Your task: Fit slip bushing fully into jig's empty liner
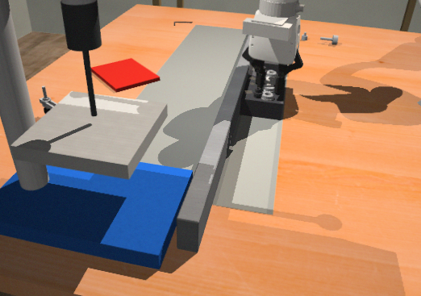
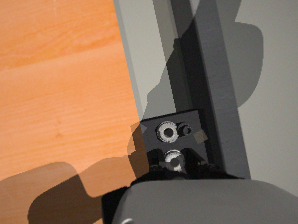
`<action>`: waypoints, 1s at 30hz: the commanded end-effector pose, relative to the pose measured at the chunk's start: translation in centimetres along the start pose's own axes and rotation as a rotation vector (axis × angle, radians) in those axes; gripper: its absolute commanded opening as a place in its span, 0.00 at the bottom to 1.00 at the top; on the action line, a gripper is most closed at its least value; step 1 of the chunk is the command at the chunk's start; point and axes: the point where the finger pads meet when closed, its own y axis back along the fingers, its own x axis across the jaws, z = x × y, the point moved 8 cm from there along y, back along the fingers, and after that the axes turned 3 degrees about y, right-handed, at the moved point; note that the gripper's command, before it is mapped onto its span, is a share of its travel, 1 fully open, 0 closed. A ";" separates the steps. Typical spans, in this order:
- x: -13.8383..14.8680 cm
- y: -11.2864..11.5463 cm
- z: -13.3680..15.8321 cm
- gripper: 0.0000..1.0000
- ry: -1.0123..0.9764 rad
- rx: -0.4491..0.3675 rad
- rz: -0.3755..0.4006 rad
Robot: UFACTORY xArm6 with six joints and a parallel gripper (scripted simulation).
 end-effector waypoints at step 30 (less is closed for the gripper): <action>0.1 6.1 0.0 0.36 -0.001 0.003 0.003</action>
